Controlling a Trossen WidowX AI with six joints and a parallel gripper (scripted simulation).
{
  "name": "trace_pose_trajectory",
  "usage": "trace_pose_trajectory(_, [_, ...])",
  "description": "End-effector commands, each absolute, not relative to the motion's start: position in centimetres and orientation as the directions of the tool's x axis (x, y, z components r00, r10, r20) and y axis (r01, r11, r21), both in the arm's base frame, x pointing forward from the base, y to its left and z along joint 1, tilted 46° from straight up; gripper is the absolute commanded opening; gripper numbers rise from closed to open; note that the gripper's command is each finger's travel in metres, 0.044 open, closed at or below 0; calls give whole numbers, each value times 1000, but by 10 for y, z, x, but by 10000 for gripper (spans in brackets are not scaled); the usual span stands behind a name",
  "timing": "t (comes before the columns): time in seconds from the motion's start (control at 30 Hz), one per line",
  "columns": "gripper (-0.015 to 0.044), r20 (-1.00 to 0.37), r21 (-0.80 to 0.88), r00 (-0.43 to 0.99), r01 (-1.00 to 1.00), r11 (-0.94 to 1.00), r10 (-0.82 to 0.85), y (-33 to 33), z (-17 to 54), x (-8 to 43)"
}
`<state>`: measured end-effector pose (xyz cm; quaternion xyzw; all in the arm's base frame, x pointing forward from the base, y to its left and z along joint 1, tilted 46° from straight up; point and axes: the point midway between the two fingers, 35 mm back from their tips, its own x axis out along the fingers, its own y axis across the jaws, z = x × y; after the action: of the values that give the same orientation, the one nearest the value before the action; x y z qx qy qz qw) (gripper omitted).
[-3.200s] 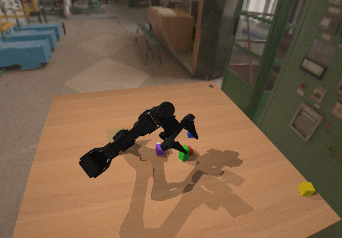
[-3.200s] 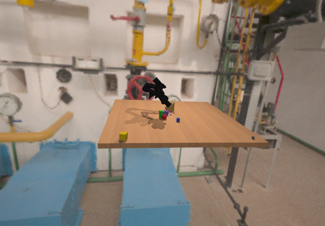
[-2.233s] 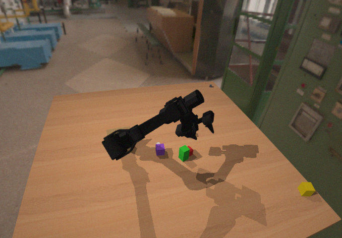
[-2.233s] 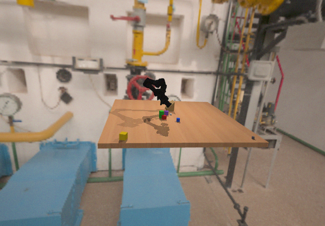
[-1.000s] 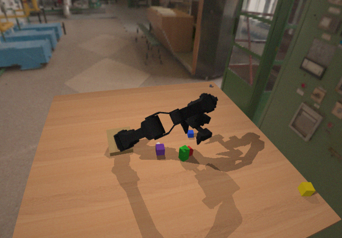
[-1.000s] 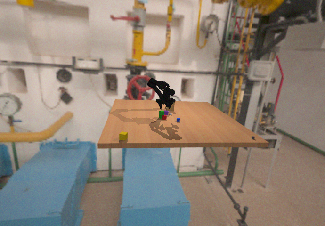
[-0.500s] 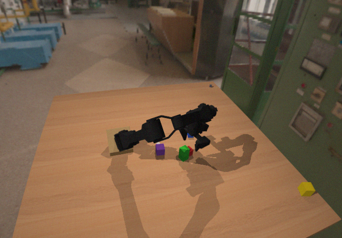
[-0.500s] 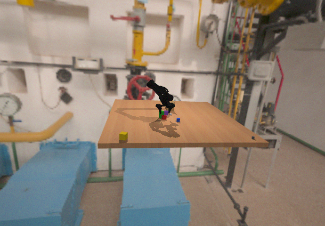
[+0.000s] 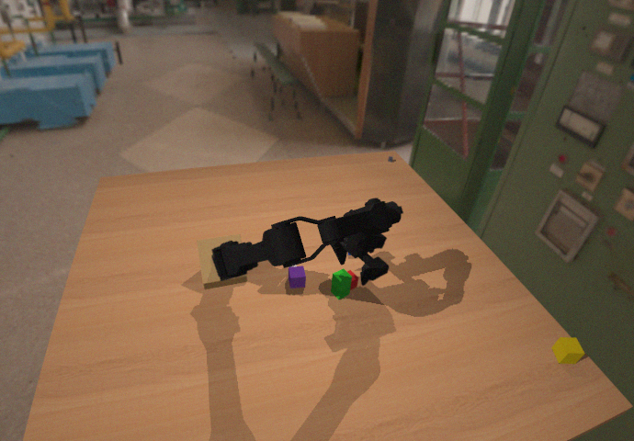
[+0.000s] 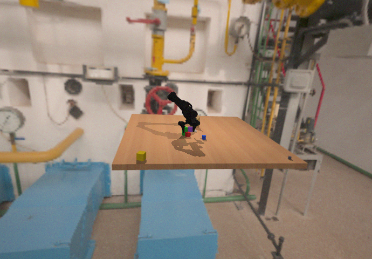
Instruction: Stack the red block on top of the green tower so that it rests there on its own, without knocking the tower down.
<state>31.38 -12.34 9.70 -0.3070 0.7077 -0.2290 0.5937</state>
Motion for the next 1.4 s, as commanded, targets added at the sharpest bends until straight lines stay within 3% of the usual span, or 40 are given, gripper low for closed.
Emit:
trace_pose_trajectory(0.0, [440,-697,-689,-112,-168,705,-708,-129,91,311])
trace_pose_trajectory(1.03, [440,-695,-691,-113,-168,703,-710,-146,76,308])
trace_pose_trajectory(1.37, [177,-695,-691,-113,-168,703,-710,-146,76,308])
